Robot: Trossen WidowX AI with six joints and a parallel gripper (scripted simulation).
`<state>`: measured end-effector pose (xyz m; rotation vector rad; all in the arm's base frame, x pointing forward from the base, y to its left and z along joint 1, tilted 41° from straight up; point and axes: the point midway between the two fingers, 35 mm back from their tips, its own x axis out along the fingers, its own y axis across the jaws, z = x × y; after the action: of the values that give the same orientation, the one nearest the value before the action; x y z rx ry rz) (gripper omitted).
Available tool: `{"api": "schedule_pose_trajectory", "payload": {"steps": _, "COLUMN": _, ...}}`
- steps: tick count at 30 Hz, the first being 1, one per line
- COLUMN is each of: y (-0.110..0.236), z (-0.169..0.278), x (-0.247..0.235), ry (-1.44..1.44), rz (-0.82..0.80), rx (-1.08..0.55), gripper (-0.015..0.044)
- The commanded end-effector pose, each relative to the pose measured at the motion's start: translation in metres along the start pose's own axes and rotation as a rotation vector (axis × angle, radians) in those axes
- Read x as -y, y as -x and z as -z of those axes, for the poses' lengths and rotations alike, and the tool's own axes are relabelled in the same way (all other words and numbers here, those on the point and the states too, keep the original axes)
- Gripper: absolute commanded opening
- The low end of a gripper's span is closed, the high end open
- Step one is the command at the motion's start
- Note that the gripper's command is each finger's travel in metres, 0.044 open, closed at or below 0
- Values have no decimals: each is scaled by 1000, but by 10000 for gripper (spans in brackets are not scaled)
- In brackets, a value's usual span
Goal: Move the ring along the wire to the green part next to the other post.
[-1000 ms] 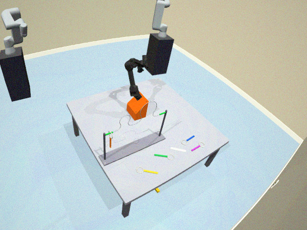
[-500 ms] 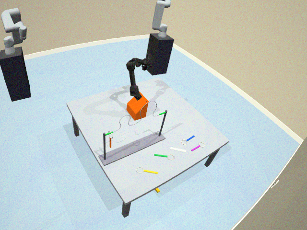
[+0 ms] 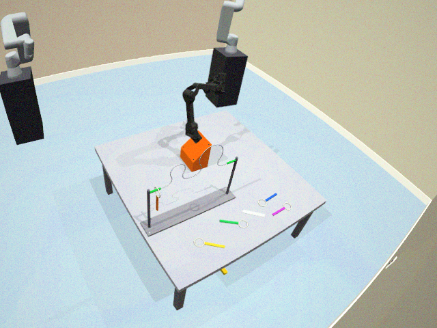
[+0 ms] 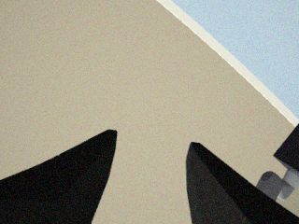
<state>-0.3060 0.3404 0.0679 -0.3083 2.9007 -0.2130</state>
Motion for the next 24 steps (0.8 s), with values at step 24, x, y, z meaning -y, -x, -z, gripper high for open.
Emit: {"api": "schedule_pose_trajectory", "payload": {"steps": 24, "y": 233, "z": 49, "x": -75, "ry": 866, "rz": -584, "rx": 231, "gripper": 160}}
